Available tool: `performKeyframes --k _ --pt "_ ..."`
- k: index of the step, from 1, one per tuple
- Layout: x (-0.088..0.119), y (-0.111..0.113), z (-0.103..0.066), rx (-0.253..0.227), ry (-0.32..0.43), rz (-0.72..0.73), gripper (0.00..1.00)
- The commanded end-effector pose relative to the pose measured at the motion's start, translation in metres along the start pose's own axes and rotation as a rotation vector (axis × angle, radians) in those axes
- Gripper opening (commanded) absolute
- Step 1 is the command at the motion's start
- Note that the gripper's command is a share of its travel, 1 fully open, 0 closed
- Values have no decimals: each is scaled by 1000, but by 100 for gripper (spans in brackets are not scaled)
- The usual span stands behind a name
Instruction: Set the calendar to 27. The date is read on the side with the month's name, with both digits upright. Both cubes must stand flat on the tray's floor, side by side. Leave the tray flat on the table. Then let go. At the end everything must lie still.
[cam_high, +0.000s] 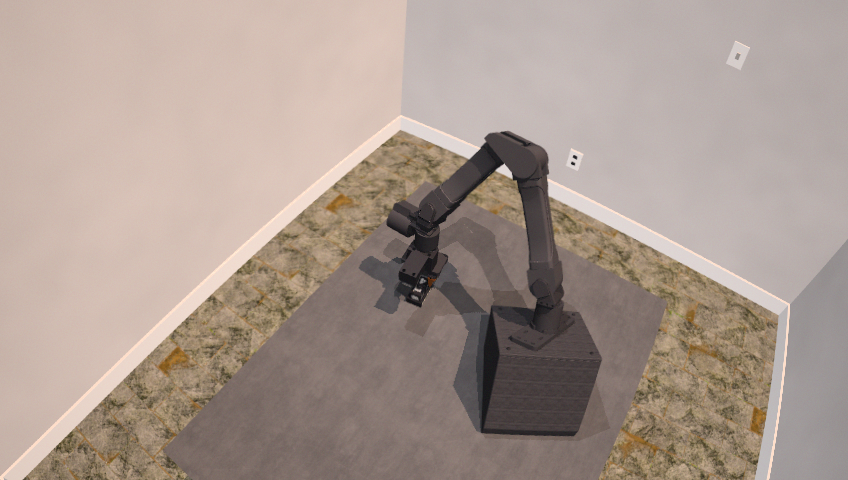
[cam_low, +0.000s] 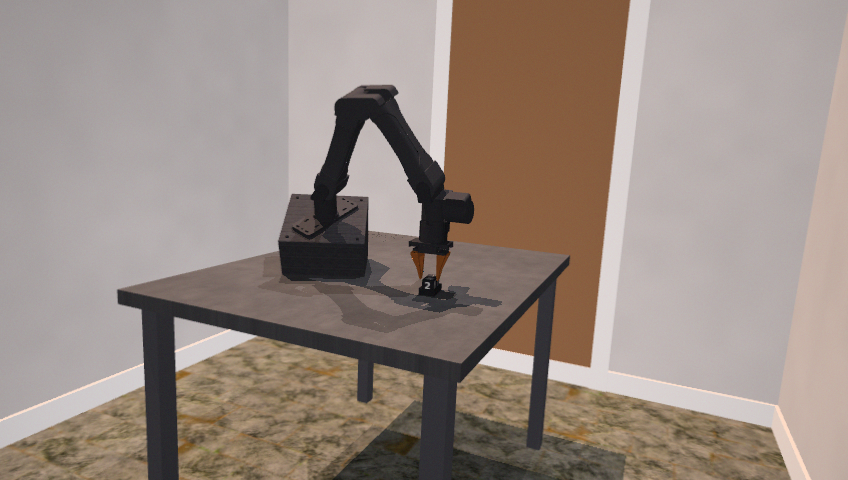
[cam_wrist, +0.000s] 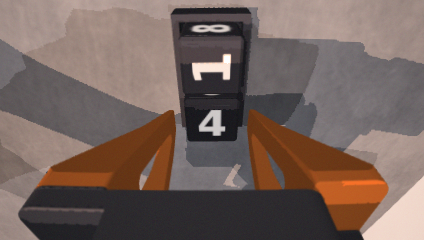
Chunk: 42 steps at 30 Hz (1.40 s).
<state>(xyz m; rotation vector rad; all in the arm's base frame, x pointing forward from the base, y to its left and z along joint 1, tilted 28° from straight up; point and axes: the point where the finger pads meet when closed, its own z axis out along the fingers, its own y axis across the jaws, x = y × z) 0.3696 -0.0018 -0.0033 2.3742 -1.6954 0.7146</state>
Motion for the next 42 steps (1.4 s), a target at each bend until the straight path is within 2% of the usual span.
performKeyframes --k 1,13,42 --pt "-2 -3 1 13 -4 -7 45" --pt "-2 -3 14 13 -4 -7 45" --pt "-2 -3 14 13 -4 -7 45"
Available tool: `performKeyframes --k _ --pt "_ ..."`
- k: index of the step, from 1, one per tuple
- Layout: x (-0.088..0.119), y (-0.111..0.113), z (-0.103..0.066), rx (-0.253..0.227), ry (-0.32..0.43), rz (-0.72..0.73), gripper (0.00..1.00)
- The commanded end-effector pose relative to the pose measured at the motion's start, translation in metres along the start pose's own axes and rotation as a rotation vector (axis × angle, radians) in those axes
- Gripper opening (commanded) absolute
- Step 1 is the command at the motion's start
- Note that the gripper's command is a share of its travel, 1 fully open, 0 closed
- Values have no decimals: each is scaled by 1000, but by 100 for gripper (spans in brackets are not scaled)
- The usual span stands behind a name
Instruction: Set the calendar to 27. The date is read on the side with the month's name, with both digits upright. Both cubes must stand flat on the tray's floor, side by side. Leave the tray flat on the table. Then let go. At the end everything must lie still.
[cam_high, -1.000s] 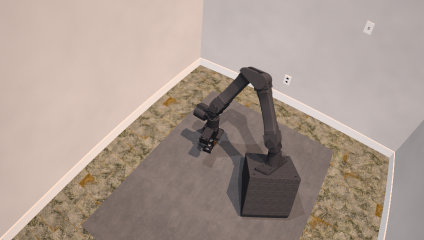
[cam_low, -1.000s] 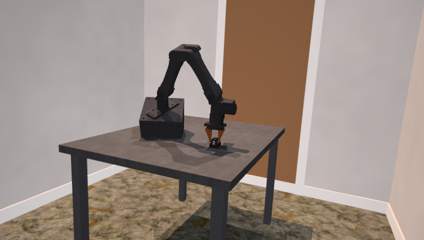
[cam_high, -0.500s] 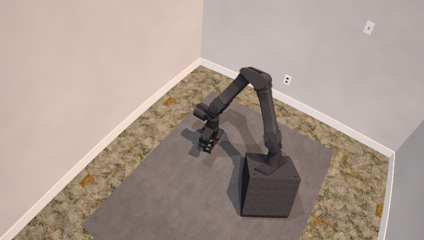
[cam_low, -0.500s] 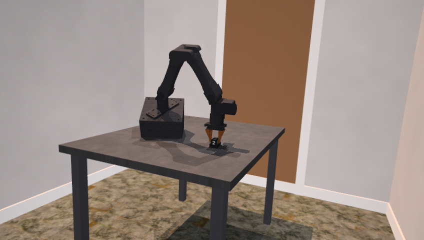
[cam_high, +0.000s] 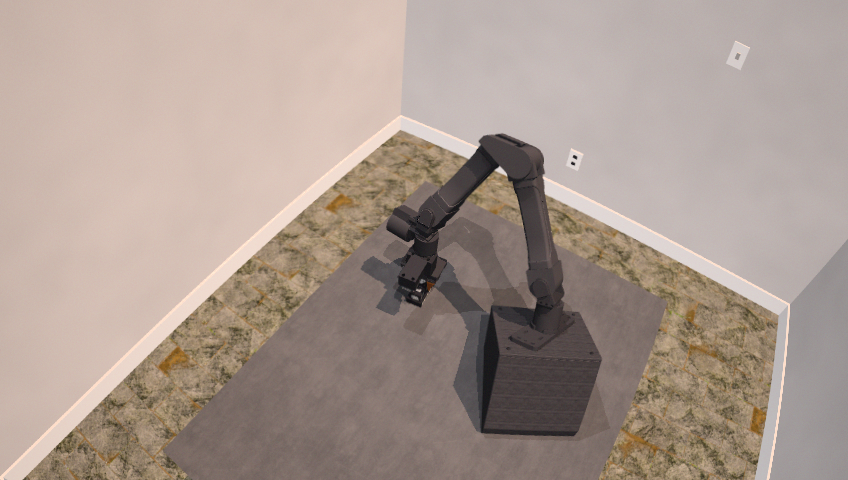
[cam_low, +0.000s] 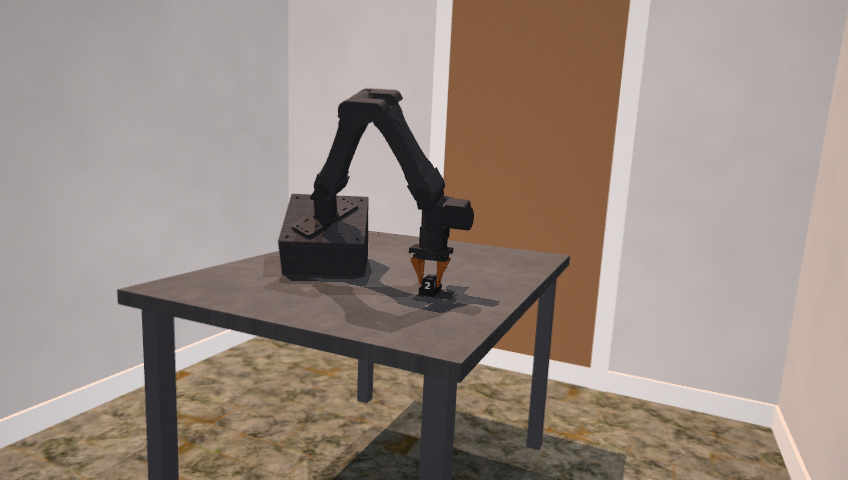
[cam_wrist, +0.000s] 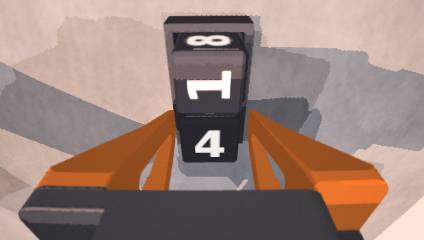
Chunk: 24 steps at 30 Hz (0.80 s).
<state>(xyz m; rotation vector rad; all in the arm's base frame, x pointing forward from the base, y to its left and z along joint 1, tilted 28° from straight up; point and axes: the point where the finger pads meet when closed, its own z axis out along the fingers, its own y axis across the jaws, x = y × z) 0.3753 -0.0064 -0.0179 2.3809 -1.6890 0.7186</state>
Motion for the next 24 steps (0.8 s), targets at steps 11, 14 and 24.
performKeyframes --k 11,14,24 --pt "-1 -2 -2 8 -4 -2 45" --pt "-1 -2 -2 8 -4 -2 26" --pt "-1 -2 -2 8 -4 -2 26"
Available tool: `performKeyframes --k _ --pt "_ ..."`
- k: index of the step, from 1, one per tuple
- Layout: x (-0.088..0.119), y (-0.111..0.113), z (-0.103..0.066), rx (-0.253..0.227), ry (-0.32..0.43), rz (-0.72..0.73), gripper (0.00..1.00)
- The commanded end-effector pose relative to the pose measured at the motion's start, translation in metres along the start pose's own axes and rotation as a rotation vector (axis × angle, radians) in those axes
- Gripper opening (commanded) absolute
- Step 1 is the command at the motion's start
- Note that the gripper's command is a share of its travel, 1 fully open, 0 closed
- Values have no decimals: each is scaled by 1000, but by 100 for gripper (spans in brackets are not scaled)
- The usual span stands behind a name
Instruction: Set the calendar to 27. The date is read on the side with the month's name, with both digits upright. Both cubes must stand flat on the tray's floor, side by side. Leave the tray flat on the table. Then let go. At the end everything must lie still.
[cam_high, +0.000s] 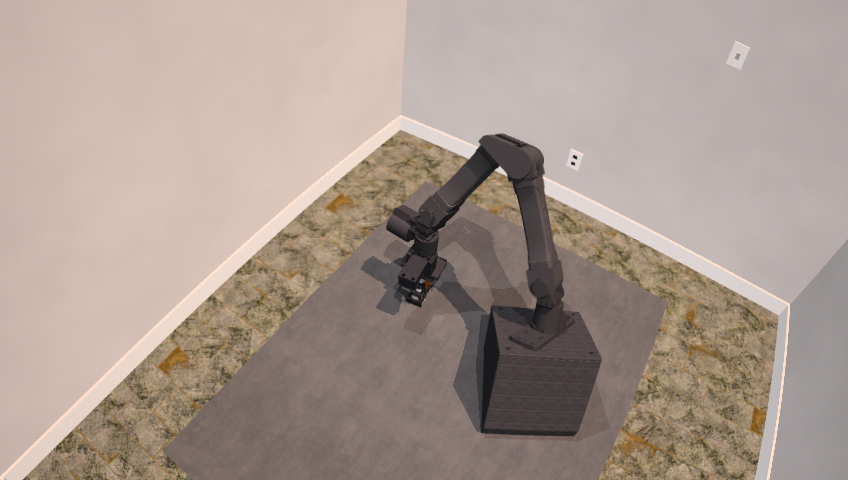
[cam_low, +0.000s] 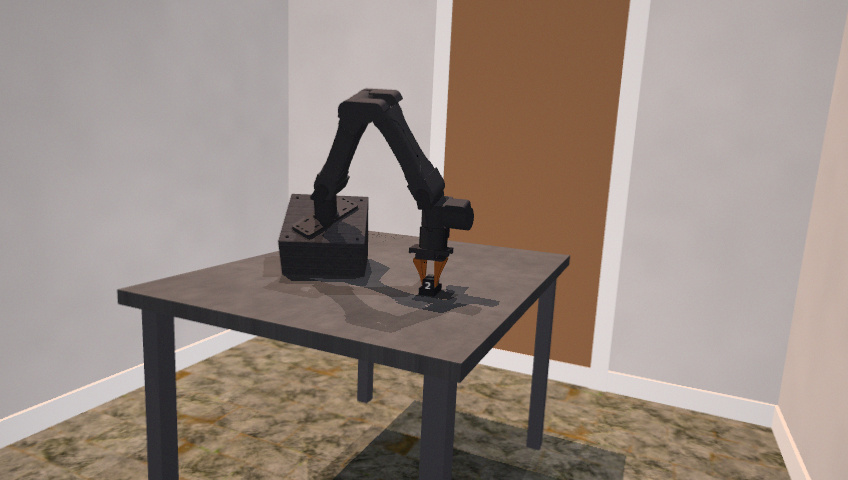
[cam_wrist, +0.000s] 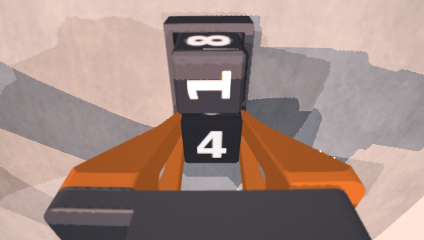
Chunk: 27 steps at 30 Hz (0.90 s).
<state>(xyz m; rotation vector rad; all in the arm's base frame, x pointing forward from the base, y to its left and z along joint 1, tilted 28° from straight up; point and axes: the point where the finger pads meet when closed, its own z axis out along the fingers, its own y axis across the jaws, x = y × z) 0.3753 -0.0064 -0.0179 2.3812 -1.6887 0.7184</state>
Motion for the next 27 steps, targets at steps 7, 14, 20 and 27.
performKeyframes --k 7,14,20,27 --pt "-1 -2 -2 8 -4 -2 26" --pt "-1 -2 -2 8 -4 -2 26" --pt "-1 -2 -2 8 -4 -2 26" --pt "-1 -2 -12 8 -4 -2 26"
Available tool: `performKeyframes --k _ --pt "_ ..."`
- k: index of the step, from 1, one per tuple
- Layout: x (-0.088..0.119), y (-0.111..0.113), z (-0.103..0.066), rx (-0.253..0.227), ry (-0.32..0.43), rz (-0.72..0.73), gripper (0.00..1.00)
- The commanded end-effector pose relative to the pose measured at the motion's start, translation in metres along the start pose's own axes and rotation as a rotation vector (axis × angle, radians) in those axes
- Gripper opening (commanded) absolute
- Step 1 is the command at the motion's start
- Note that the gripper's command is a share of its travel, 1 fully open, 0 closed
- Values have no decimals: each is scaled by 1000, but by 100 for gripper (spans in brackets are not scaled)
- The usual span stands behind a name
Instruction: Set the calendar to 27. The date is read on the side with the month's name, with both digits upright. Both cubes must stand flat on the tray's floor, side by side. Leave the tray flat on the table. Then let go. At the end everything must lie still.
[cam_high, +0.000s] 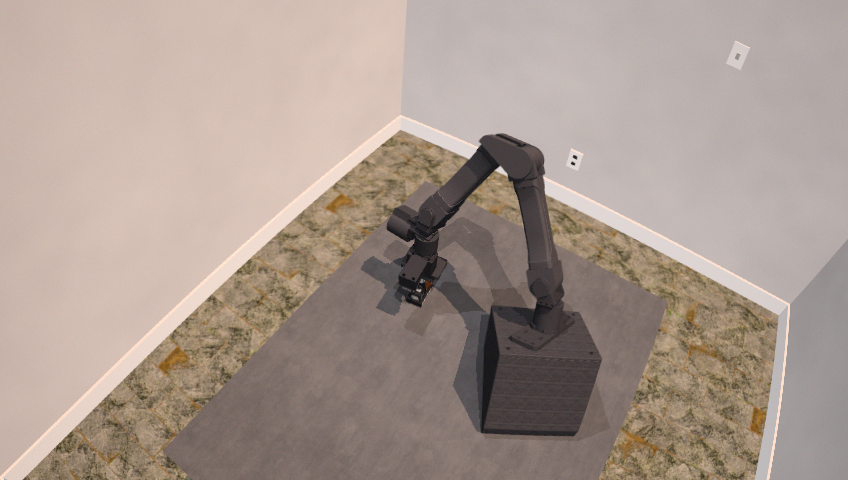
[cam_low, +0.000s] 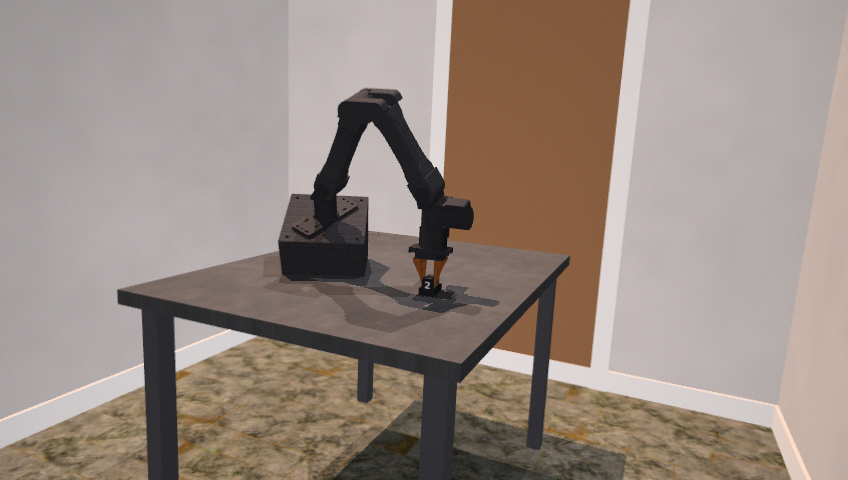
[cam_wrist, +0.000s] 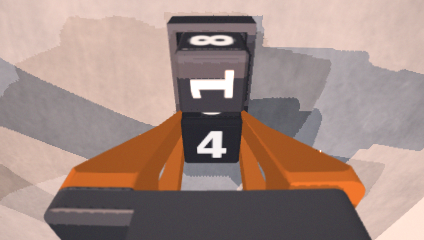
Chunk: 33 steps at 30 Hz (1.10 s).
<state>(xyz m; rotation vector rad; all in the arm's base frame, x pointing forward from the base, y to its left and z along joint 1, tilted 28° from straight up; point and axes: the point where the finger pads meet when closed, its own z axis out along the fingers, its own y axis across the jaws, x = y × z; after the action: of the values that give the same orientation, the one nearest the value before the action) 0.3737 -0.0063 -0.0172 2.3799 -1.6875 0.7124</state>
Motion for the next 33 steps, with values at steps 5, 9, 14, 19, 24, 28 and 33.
performKeyframes --k 5,9,14,19,24,28,33 --pt "0 -3 -44 13 -3 0 26" --pt "0 -3 -74 13 -3 0 26" --pt "0 -3 -91 13 -4 0 26" --pt "0 -2 -101 13 -4 0 26" --pt "0 -2 -101 13 -4 0 26" --pt "0 -2 -101 13 -4 0 26" --pt "-2 -3 -101 13 -4 24 26"
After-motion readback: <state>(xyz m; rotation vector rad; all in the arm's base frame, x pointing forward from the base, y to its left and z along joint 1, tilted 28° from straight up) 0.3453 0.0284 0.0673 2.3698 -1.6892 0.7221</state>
